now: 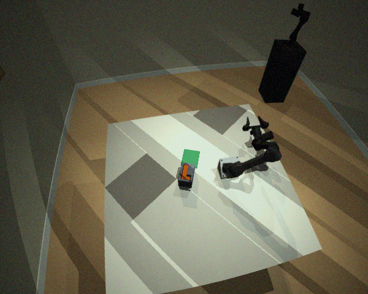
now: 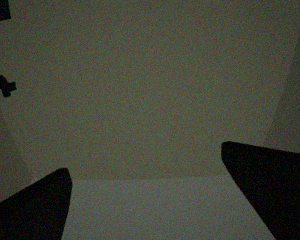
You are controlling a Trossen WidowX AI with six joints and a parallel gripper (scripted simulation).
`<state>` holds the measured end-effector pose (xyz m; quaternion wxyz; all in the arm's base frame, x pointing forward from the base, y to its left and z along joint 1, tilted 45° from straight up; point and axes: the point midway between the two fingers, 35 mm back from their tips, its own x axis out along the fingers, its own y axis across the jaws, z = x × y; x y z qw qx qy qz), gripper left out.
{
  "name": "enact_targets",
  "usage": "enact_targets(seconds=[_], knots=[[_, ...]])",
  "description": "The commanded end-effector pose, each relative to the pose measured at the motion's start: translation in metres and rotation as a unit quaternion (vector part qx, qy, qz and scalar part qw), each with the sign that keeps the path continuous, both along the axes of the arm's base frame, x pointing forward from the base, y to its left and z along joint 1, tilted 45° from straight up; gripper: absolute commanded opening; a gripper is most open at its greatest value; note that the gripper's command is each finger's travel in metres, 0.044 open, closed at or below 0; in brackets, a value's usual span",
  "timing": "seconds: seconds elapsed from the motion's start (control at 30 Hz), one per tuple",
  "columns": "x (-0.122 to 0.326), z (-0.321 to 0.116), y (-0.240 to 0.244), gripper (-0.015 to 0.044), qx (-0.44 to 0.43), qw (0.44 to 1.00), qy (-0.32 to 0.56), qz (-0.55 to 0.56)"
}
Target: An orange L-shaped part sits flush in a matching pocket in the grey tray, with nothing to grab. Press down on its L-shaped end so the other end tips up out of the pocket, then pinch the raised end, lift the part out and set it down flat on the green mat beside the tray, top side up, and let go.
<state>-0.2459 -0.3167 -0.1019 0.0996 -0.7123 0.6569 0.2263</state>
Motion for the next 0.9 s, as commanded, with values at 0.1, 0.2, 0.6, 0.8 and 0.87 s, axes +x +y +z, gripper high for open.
enact_targets(seconds=[0.1,0.2,0.6,0.8,0.87], knots=[[0.015,0.001,-0.012,0.0295,0.009,0.999,0.021,0.038],[0.047,0.0,-0.033,0.0216,0.022,0.993,0.048,0.106],[0.172,0.007,-0.075,0.018,0.054,0.942,0.112,0.311],[0.272,0.017,-0.08,0.018,0.036,0.833,0.209,0.512],[0.303,0.02,-0.072,0.018,0.038,0.788,0.247,0.562]])
